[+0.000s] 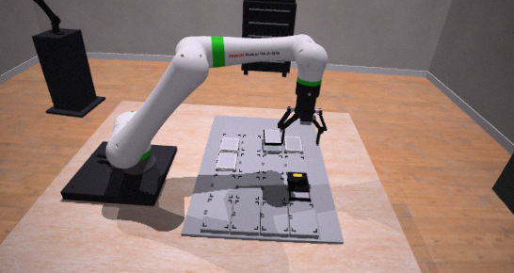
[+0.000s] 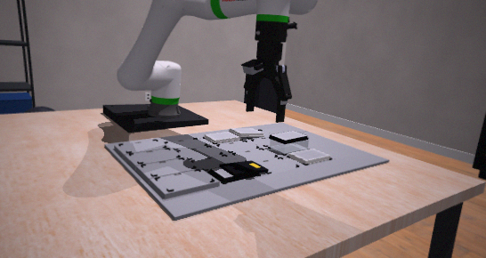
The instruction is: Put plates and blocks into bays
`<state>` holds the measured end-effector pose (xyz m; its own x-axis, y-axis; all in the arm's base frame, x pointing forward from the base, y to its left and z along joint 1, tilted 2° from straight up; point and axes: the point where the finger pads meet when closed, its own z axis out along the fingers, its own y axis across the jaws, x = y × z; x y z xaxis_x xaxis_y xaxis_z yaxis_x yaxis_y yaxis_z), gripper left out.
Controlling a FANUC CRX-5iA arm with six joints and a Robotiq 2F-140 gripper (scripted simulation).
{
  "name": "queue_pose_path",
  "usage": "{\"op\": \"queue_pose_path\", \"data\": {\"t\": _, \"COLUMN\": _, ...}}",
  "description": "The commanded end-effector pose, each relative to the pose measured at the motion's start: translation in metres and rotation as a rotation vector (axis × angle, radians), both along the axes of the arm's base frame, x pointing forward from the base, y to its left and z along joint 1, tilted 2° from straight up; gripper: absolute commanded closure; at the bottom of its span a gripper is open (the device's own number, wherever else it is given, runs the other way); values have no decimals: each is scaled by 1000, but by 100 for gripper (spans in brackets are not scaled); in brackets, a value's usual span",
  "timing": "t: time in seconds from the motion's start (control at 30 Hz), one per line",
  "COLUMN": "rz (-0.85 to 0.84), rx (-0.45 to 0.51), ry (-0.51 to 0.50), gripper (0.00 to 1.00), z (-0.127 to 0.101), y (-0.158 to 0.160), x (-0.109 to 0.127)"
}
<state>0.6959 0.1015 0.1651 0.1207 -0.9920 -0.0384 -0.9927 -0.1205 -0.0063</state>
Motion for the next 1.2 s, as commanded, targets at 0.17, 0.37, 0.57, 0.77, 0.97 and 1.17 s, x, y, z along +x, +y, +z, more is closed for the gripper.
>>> {"op": "queue_pose_path", "data": {"t": 0.17, "rz": 0, "rx": 0, "ry": -3, "gripper": 0, "z": 3, "y": 26, "x": -3}}
{"op": "queue_pose_path", "data": {"t": 0.37, "rz": 0, "rx": 0, "ry": -3, "gripper": 0, "z": 4, "y": 50, "x": -6}}
{"op": "queue_pose_path", "data": {"t": 0.57, "rz": 0, "rx": 0, "ry": -3, "gripper": 0, "z": 4, "y": 66, "x": -7}}
{"op": "queue_pose_path", "data": {"t": 0.77, "rz": 0, "rx": 0, "ry": -3, "gripper": 0, "z": 5, "y": 90, "x": -10}}
{"op": "queue_pose_path", "data": {"t": 0.97, "rz": 0, "rx": 0, "ry": -3, "gripper": 0, "z": 6, "y": 114, "x": -13}}
{"op": "queue_pose_path", "data": {"t": 1.17, "rz": 0, "rx": 0, "ry": -3, "gripper": 0, "z": 7, "y": 130, "x": -15}}
